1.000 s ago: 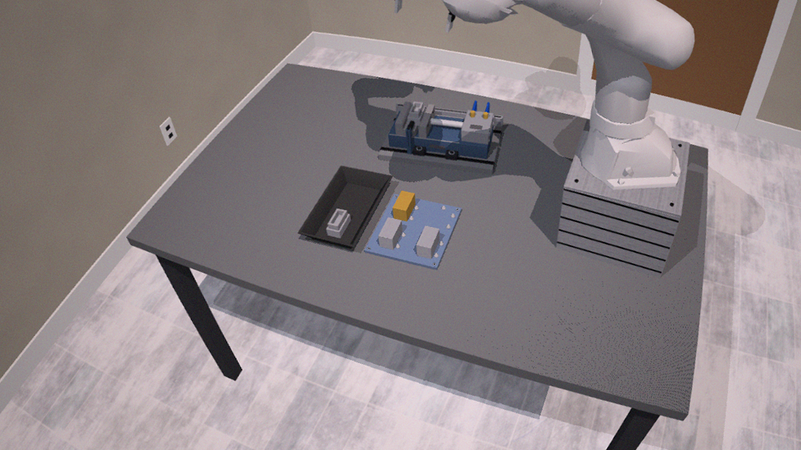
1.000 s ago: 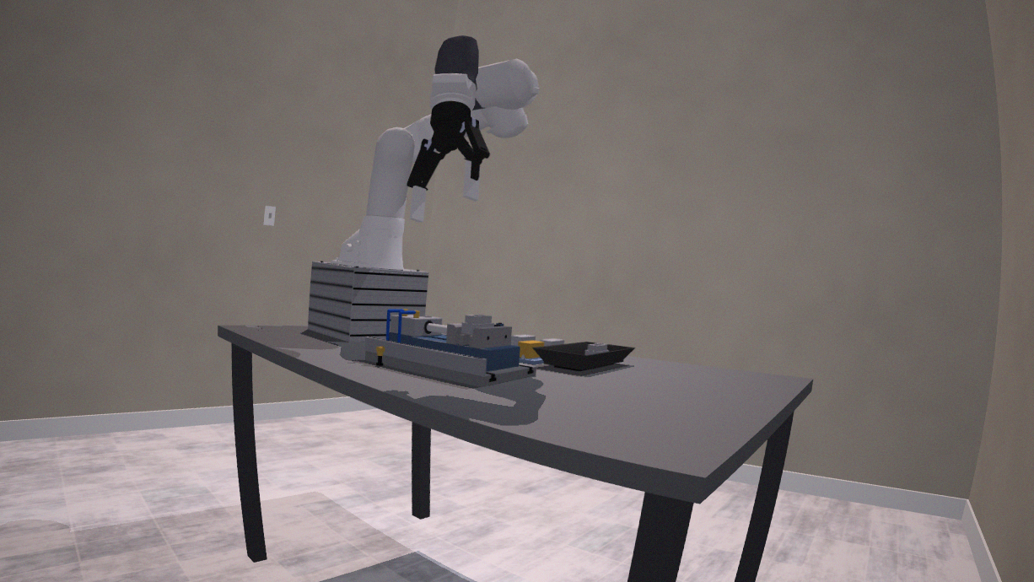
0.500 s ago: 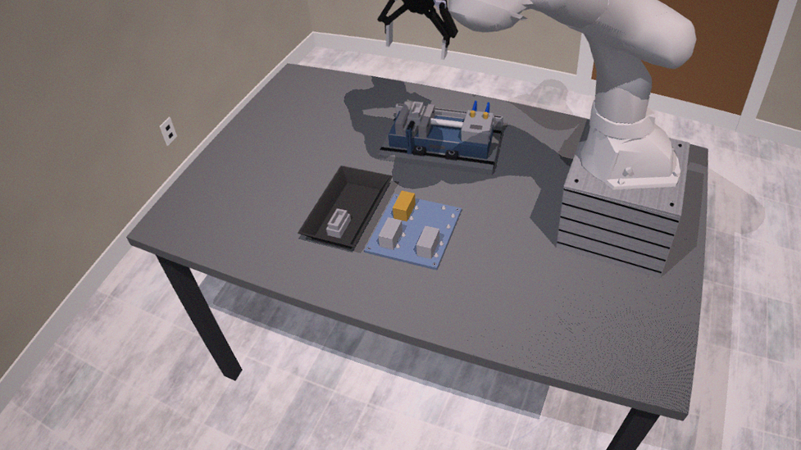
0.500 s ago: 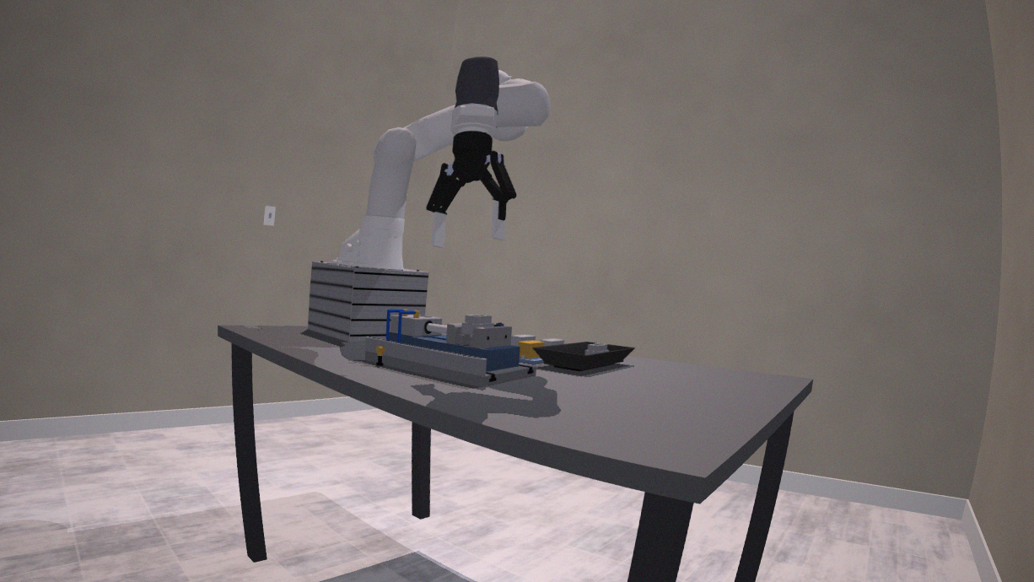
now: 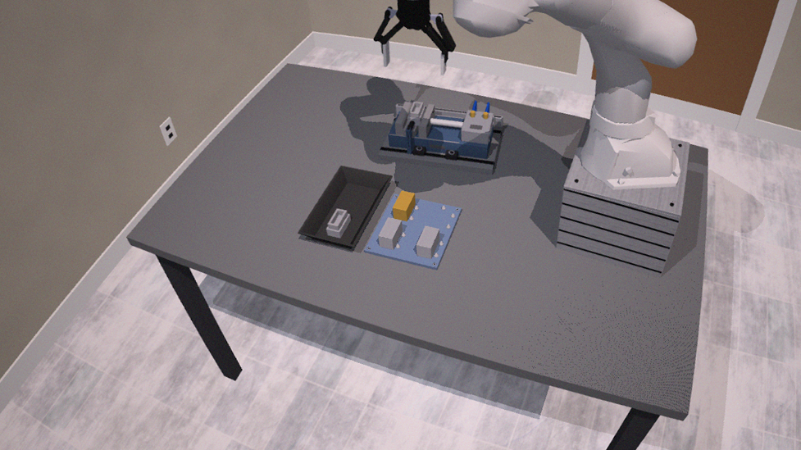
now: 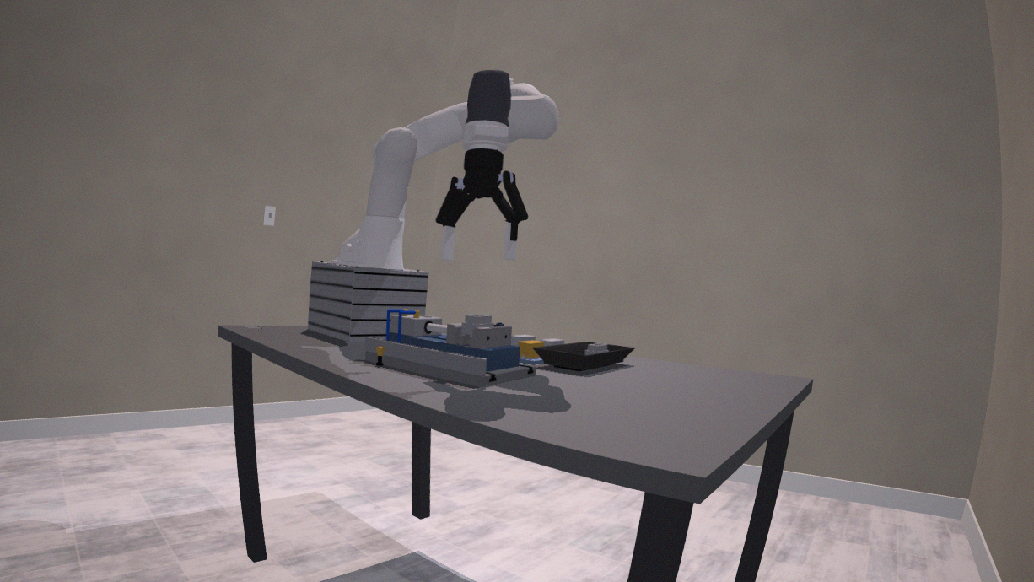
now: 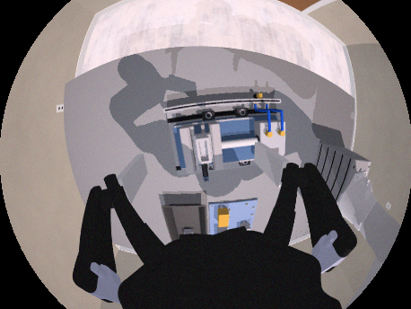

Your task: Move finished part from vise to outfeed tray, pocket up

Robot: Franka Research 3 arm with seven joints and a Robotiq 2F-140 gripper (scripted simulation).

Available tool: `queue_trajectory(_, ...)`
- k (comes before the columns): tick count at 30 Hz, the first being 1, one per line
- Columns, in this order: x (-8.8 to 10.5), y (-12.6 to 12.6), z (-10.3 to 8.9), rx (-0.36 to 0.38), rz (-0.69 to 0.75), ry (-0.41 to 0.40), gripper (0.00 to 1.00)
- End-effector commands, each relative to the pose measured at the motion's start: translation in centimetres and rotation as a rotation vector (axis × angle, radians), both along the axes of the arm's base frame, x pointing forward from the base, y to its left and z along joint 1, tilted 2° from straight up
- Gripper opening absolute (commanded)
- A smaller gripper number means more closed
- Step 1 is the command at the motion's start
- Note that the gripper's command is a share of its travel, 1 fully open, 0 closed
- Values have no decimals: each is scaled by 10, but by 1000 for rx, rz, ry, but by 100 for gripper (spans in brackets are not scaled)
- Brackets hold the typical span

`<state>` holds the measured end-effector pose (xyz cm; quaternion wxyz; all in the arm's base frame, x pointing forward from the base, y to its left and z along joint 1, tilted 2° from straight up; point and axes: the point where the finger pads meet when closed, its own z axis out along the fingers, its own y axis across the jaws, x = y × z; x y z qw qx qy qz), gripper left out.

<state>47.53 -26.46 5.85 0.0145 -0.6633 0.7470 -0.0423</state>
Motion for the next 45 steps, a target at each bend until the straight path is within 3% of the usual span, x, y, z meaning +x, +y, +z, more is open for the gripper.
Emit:
queue_trajectory(1, -2, 11, -6, 16, 19, 16, 100)
queue_trajectory(21, -3, 27, -16, 34, 42, 37, 100)
queue_trajectory(22, -3, 27, -16, 34, 42, 37, 0)
queue_trajectory(45, -3, 27, -16, 34, 42, 37, 0)
